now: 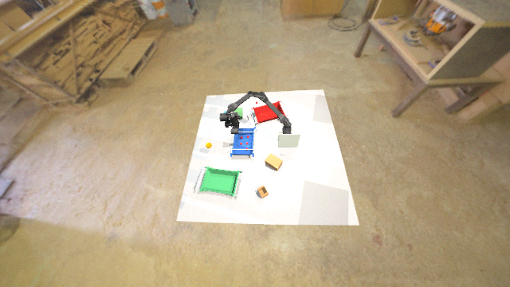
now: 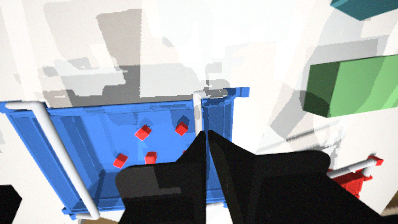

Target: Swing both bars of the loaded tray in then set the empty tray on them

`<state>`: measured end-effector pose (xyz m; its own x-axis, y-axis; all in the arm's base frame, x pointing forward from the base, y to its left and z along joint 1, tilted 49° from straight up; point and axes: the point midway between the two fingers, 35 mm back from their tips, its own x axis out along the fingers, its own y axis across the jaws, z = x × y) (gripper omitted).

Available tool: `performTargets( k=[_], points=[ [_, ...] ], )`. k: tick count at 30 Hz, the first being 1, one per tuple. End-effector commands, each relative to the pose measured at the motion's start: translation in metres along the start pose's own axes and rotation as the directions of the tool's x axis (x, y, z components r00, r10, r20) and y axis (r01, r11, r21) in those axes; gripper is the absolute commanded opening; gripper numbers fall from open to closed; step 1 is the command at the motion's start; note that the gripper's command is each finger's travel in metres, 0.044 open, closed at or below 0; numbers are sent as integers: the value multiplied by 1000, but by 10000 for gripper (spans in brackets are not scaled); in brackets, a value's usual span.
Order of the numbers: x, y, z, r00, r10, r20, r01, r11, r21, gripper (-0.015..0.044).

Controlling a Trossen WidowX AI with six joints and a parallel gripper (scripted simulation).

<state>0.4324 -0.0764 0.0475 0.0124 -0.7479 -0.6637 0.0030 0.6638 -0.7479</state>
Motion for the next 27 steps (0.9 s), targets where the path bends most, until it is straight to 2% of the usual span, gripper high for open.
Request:
performTargets(
  k=[1, 7, 14, 15, 17, 20, 24, 27],
  points=[
    [0, 0, 0, 1000, 0, 0, 0, 1000, 0, 79],
    [-13, 1, 2, 1000, 2, 0, -2, 1000, 0, 236],
    [-90, 1, 0, 1000, 4, -1, -4, 1000, -1, 420],
    [-59, -3, 0, 1000, -1, -16, 1, 1000, 12, 440],
    [-58, -20, -8, 1000, 7, -17, -4, 991, 134, 440],
    [-55, -56, -31, 1000, 22, -19, -13, 913, 408, 440],
    [-50, -98, -67, 999, 37, -17, -13, 695, 719, 440],
    [-46, -121, -99, 999, 52, -14, -14, 492, 870, 440]
  ],
)
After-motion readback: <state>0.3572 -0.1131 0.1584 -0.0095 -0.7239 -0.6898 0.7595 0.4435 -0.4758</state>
